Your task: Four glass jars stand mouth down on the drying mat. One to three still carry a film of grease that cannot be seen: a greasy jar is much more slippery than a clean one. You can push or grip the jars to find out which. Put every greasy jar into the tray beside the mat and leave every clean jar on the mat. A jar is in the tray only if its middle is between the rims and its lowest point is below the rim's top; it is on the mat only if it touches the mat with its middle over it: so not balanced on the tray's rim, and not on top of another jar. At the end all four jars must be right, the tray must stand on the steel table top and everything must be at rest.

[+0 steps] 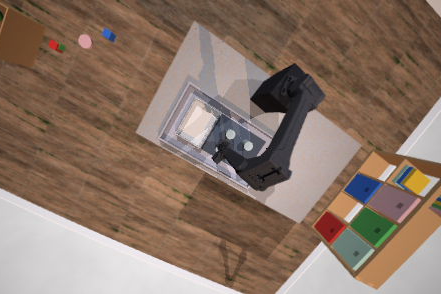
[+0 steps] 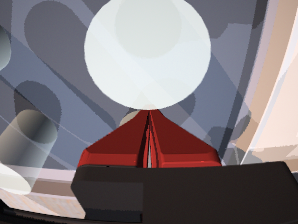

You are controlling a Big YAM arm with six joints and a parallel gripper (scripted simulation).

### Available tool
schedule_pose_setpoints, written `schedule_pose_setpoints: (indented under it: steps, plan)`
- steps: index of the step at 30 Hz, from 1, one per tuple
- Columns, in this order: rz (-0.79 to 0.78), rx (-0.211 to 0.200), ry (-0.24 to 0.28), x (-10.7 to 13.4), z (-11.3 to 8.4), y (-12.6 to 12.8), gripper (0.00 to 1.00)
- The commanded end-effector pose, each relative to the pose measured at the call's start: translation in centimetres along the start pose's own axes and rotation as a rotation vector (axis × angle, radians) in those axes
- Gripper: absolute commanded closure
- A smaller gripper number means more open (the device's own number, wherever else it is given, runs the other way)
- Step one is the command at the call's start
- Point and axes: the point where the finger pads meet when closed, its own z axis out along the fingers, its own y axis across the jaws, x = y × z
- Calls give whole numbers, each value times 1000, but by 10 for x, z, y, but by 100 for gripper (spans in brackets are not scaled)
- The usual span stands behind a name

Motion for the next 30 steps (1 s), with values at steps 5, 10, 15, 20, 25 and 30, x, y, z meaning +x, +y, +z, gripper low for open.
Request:
schedule_pose_setpoints:
  steps: [5,10,15,20,25,30]
  plan:
    - [-12,-5,-2,-6,2,3,100]
    - [-12,-5,-2,-7,2,3,100]
    - [-12,-5,-2,-7,2,3,100]
    - [-12,-5,-2,-8,2,3,100]
    - [-12,-5,-2,-8,2,3,100]
    - [-12,-5,-2,-9,2,3,100]
